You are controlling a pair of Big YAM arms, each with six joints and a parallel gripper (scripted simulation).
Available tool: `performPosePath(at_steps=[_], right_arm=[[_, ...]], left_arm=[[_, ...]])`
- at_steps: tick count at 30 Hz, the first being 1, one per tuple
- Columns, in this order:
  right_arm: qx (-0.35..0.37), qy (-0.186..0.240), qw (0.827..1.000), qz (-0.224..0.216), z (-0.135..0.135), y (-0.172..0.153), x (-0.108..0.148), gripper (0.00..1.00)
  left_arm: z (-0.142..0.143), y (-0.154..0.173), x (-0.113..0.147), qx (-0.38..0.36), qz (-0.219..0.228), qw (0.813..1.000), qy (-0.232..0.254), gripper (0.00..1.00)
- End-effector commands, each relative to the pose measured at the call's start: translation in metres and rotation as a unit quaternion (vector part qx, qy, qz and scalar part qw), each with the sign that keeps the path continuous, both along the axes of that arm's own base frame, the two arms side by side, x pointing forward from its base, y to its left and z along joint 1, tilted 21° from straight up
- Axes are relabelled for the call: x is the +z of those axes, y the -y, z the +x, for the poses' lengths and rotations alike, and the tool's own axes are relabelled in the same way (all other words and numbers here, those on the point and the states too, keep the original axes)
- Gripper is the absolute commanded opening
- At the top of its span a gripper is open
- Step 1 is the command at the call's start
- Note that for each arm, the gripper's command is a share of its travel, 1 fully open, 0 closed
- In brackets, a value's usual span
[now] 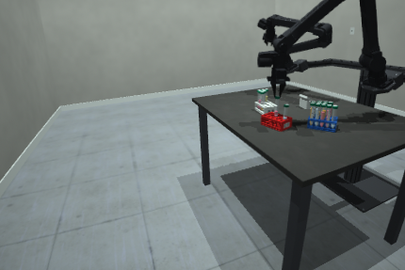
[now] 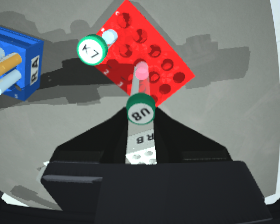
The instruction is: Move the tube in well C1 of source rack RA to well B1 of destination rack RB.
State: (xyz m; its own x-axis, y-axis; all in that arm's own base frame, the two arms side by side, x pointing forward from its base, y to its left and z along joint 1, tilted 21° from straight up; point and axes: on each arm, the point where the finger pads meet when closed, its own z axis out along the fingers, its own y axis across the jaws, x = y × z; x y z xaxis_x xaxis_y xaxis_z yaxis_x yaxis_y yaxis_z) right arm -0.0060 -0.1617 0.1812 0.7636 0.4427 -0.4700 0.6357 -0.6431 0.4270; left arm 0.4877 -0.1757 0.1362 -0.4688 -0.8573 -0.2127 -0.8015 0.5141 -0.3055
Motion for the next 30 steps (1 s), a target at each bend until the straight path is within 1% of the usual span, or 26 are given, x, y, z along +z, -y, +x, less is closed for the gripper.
performPosePath(at_steps=[1, 11, 14, 18, 30], right_arm=[[0.0, 0.004, 1.0, -0.016, 0.001, 0.002, 0.016, 0.3], [0.0, 0.004, 1.0, -0.016, 0.001, 0.002, 0.016, 0.3], [0.0, 0.004, 1.0, -0.016, 0.001, 0.002, 0.016, 0.3], [0.0, 0.004, 1.0, -0.016, 0.001, 0.002, 0.016, 0.3], [0.0, 0.004, 1.0, -0.016, 0.001, 0.002, 0.016, 0.3]], left_arm=[[0.002, 0.002, -0.016, -0.002, 0.004, 1.0, -0.009, 0.0], [0.006, -0.006, -0.021, 0.001, 0.005, 1.0, -0.009, 0.0], [0.009, -0.005, -0.018, 0.002, 0.004, 1.0, -0.006, 0.0], [0.006, -0.006, -0.023, 0.001, 0.005, 1.0, -0.009, 0.0], [0.008, -0.007, -0.028, 0.001, 0.005, 1.0, -0.01, 0.0]])
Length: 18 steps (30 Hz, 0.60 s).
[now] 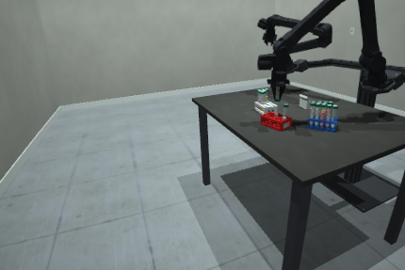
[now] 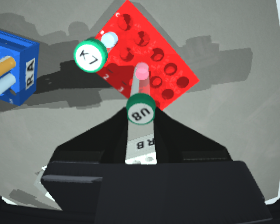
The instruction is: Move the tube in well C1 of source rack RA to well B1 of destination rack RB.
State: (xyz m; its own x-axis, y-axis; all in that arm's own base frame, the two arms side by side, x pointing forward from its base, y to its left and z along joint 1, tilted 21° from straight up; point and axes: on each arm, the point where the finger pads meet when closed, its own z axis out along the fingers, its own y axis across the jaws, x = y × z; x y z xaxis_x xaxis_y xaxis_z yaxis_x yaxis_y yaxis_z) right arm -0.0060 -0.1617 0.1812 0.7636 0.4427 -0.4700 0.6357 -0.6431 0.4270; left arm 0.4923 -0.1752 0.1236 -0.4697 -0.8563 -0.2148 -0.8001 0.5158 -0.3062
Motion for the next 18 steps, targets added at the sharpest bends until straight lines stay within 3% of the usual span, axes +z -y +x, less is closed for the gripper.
performPosePath(at_steps=[1, 18], right_arm=[[0.0, 0.004, 1.0, -0.016, 0.0005, 0.0023, 0.0161, 0.3], [0.0, 0.004, 1.0, -0.016, 0.0005, 0.0023, 0.0161, 0.3]], left_arm=[[0.0019, -0.0072, -0.0165, 0.003, 0.005, 1.0, -0.013, 0.0], [0.006, -0.006, -0.0119, 0.002, 0.003, 1.0, -0.009, 0.0]])
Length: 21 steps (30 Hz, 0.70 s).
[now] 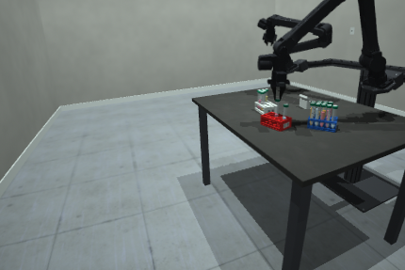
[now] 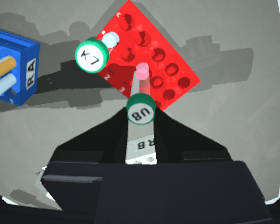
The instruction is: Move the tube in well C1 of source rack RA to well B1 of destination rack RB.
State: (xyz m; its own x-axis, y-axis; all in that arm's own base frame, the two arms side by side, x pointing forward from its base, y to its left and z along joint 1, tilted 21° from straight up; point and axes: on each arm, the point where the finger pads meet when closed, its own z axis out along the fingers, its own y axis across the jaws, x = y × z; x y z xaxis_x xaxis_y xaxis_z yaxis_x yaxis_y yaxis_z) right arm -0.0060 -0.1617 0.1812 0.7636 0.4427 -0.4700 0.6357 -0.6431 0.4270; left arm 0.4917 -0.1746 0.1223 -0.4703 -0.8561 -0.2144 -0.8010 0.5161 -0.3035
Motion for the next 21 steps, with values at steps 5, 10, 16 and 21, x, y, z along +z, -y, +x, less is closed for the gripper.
performPosePath(at_steps=[5, 10, 16, 21], right_arm=[[0.0, 0.004, 1.0, -0.016, 0.0005, 0.0023, 0.0161, 0.3], [0.0, 0.004, 1.0, -0.016, 0.0005, 0.0023, 0.0161, 0.3], [0.0, 0.004, 1.0, -0.016, 0.0005, 0.0023, 0.0161, 0.3], [0.0, 0.004, 1.0, -0.016, 0.0005, 0.0023, 0.0161, 0.3]], left_arm=[[0.0078, -0.0049, -0.0091, 0.002, 0.002, 1.0, -0.006, 0.0], [0.0091, -0.0045, -0.0076, 0.002, 0.001, 1.0, -0.005, 0.0], [0.0101, -0.0041, -0.0063, 0.002, 0.001, 1.0, -0.004, 0.0], [0.0115, -0.0035, -0.0046, 0.002, 0.0, 1.0, -0.002, 0.0]])
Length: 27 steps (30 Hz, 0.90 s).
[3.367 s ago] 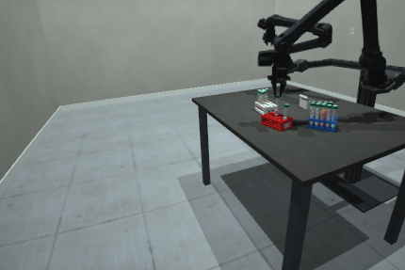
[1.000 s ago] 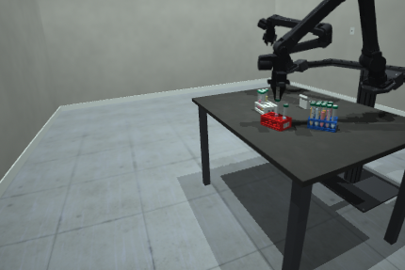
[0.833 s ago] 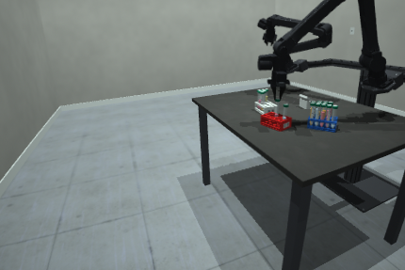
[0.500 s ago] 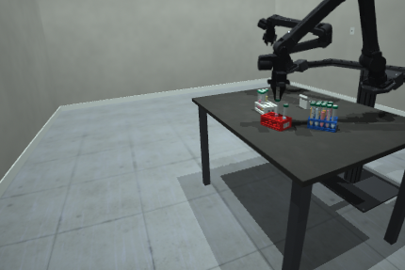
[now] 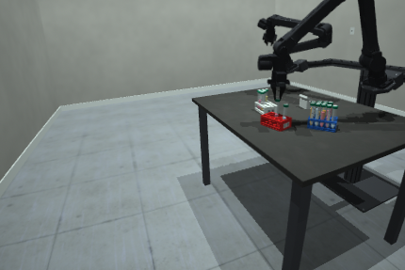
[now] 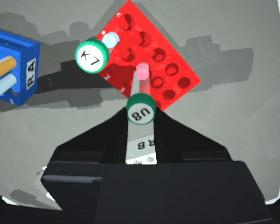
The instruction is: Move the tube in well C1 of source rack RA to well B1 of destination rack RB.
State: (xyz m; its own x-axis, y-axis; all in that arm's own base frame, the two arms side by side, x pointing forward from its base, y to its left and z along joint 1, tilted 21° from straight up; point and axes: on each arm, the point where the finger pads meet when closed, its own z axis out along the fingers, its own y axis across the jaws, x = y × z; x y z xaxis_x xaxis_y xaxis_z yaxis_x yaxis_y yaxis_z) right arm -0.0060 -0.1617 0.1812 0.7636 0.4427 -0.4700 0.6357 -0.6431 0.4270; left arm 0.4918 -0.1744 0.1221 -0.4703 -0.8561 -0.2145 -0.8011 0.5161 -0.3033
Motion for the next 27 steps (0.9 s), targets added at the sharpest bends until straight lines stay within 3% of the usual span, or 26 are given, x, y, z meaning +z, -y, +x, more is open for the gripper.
performPosePath(at_steps=[1, 27], right_arm=[[0.0, 0.004, 1.0, -0.016, 0.0005, 0.0023, 0.0161, 0.3], [0.0, 0.004, 1.0, -0.016, 0.0005, 0.0023, 0.0161, 0.3]], left_arm=[[0.0117, -0.0032, -0.0042, 0.002, 0.0, 1.0, -0.002, 0.0], [0.0187, -0.0005, 0.0044, 0.003, -0.003, 1.0, 0.006, 0.0]])
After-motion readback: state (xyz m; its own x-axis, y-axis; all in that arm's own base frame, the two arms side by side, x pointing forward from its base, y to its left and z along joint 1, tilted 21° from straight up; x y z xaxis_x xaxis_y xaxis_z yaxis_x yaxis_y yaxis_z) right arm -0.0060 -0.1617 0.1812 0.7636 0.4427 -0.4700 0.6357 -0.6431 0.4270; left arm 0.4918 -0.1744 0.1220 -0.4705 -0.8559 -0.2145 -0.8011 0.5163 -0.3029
